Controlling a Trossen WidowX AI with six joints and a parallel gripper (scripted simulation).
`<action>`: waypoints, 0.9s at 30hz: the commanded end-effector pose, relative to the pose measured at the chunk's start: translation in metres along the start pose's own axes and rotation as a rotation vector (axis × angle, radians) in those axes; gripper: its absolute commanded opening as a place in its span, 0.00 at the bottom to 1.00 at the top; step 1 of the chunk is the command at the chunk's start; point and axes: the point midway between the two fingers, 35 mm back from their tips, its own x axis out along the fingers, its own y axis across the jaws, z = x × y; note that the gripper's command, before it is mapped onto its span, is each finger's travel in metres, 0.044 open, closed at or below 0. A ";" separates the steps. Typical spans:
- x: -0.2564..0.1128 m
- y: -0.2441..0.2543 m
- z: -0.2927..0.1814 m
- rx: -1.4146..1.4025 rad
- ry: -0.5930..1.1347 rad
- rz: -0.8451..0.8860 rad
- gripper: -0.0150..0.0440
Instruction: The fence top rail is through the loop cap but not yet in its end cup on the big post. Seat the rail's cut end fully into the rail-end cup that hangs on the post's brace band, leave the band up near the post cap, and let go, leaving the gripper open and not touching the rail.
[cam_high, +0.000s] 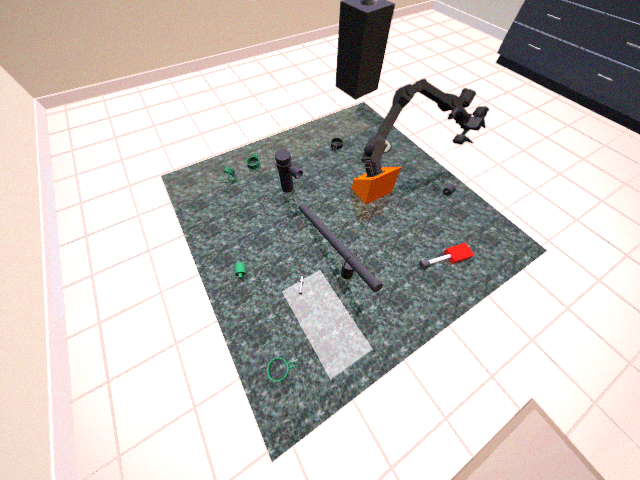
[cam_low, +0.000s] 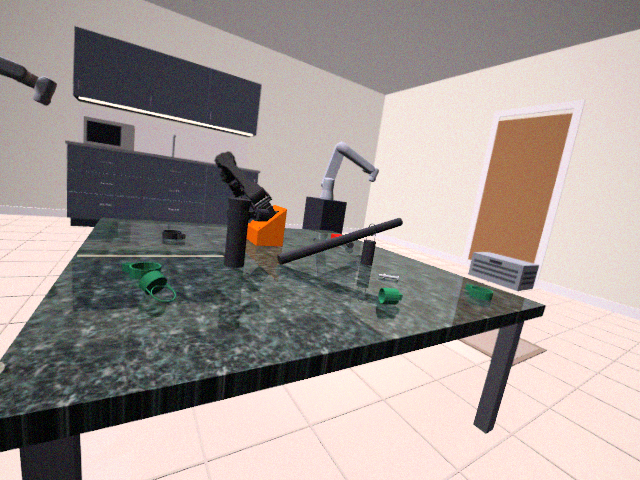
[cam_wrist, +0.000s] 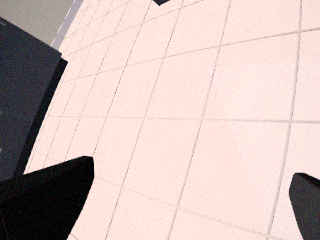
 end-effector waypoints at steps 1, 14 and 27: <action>0.000 0.000 0.003 0.001 -0.005 0.000 0.98; -0.047 -0.001 0.184 0.006 -0.308 -0.058 1.00; -0.147 -0.058 0.364 0.095 -0.608 -0.214 1.00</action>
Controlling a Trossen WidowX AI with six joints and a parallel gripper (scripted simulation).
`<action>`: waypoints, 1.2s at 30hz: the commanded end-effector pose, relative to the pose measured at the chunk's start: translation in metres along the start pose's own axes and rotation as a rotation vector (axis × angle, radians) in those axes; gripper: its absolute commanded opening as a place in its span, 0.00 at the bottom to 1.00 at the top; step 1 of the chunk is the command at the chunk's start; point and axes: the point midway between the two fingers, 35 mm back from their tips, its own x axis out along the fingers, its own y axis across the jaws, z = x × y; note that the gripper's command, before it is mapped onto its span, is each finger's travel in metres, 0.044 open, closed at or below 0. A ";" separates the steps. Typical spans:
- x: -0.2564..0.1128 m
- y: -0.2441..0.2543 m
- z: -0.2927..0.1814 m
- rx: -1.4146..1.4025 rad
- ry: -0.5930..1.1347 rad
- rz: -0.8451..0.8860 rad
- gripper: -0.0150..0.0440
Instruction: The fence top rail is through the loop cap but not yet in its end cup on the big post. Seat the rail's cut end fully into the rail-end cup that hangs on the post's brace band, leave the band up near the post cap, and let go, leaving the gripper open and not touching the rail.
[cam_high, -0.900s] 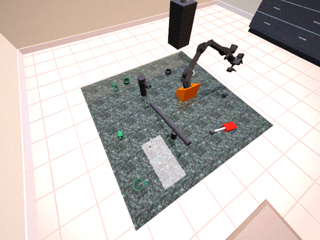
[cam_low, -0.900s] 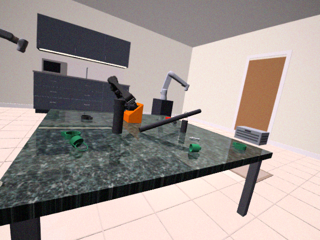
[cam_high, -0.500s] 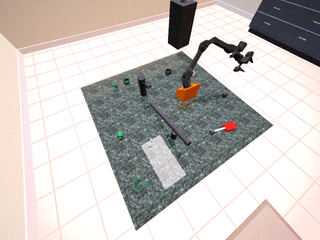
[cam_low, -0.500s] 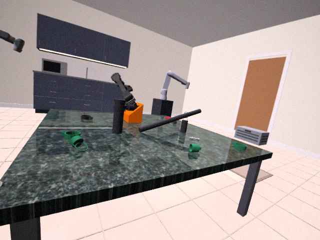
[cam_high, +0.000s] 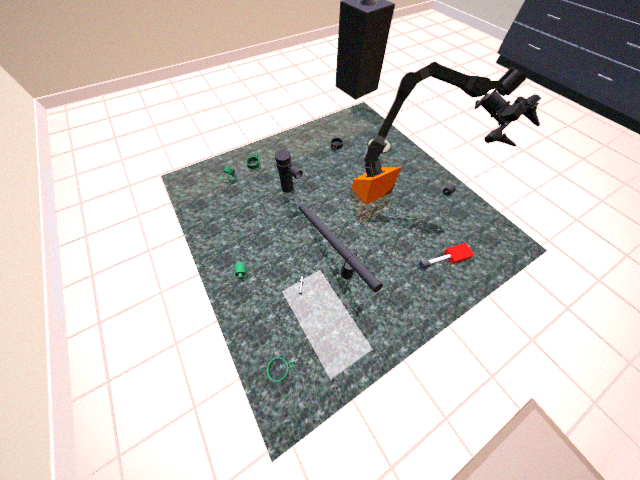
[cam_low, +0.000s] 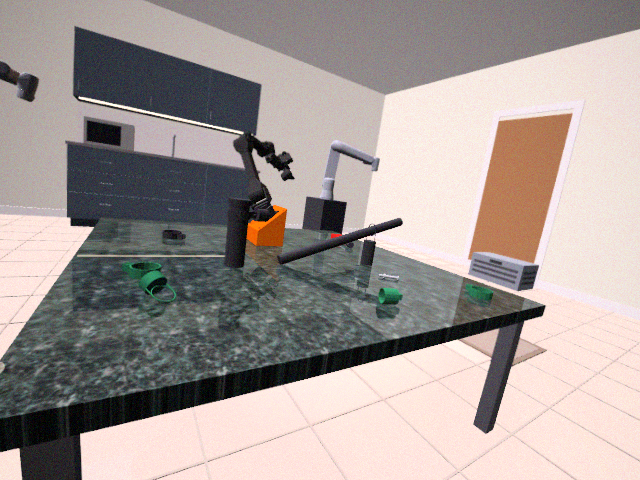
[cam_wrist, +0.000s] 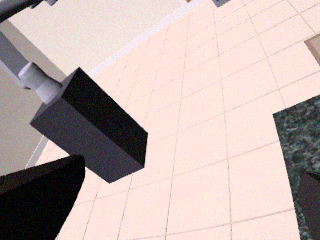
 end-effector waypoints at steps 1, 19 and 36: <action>-0.006 -0.025 0.069 0.020 -0.099 -0.066 1.00; -0.074 -0.208 0.285 0.143 -0.338 -0.454 1.00; -0.225 -0.433 0.359 0.329 -0.407 -0.949 1.00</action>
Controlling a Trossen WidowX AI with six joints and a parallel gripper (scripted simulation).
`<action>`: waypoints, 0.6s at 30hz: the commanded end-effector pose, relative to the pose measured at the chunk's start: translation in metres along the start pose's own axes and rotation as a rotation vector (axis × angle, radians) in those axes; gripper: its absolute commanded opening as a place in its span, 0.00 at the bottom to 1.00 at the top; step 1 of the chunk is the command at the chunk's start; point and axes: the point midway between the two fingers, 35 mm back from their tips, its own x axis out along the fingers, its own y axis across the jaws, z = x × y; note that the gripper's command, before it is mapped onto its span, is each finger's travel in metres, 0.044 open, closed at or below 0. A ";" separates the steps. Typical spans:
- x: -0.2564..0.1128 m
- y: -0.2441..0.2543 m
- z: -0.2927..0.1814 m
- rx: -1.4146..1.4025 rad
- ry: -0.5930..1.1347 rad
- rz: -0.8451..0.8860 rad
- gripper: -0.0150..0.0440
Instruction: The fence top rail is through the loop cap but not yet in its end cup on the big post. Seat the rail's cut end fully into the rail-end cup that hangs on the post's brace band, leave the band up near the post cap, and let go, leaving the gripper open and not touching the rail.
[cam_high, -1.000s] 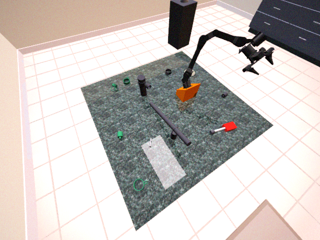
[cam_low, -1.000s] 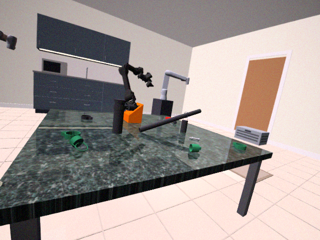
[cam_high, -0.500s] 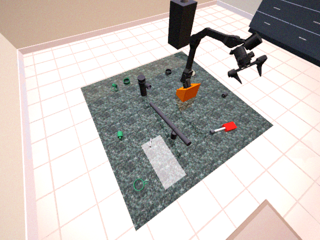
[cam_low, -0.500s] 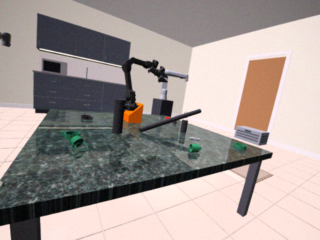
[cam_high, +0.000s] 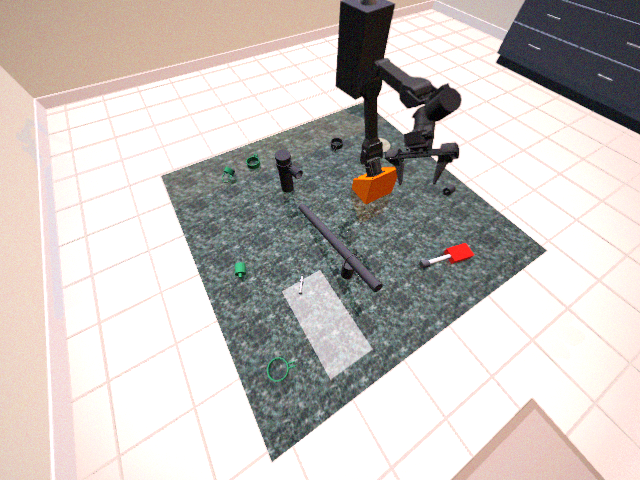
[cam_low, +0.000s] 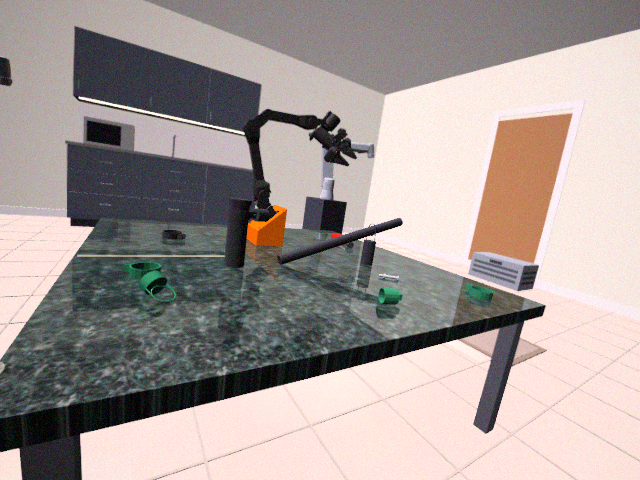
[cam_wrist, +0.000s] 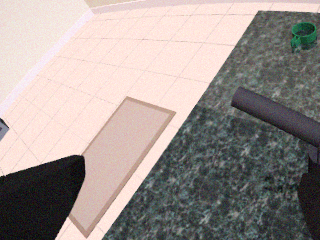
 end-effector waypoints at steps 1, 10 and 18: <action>0.015 -0.068 0.026 0.019 0.003 -0.142 1.00; 0.028 -0.217 0.045 0.068 0.089 -0.434 1.00; 0.013 -0.342 0.022 0.085 0.248 -0.684 1.00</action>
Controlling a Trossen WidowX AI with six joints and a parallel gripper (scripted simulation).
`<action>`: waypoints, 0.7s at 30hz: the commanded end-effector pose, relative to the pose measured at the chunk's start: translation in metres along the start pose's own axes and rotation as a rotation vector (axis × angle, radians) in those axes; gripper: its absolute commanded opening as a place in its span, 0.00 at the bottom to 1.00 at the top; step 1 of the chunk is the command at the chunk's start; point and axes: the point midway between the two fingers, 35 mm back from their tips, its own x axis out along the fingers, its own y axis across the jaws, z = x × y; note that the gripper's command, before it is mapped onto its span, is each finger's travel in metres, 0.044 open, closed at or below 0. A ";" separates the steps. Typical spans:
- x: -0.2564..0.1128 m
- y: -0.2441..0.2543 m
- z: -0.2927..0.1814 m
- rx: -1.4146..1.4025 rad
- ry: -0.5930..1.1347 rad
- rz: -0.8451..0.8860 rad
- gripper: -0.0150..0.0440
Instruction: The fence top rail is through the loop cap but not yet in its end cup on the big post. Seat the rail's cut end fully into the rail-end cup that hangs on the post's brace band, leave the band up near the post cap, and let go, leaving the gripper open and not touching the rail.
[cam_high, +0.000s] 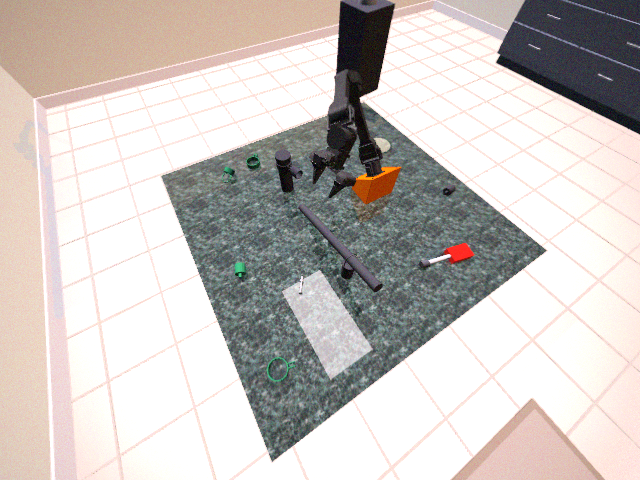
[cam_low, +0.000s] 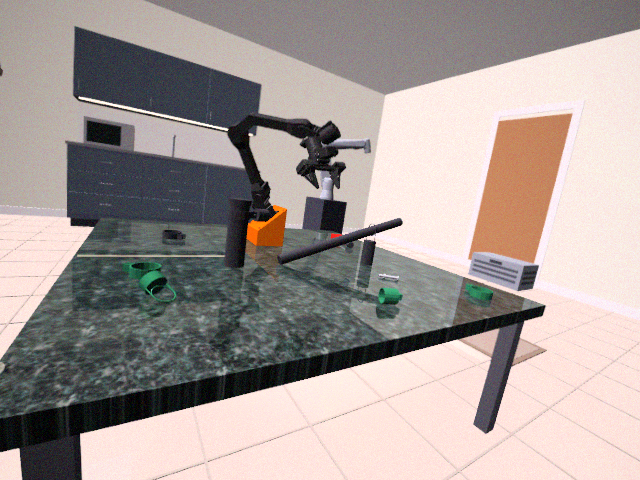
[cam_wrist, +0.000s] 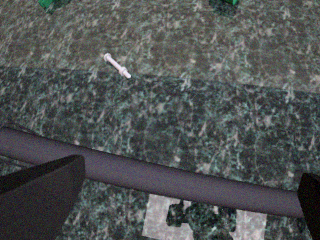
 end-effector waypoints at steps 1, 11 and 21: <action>0.023 -0.056 -0.010 -0.013 0.077 -0.119 1.00; 0.024 -0.071 -0.011 -0.129 0.098 -0.109 1.00; 0.017 -0.142 -0.024 -0.804 0.139 -0.007 1.00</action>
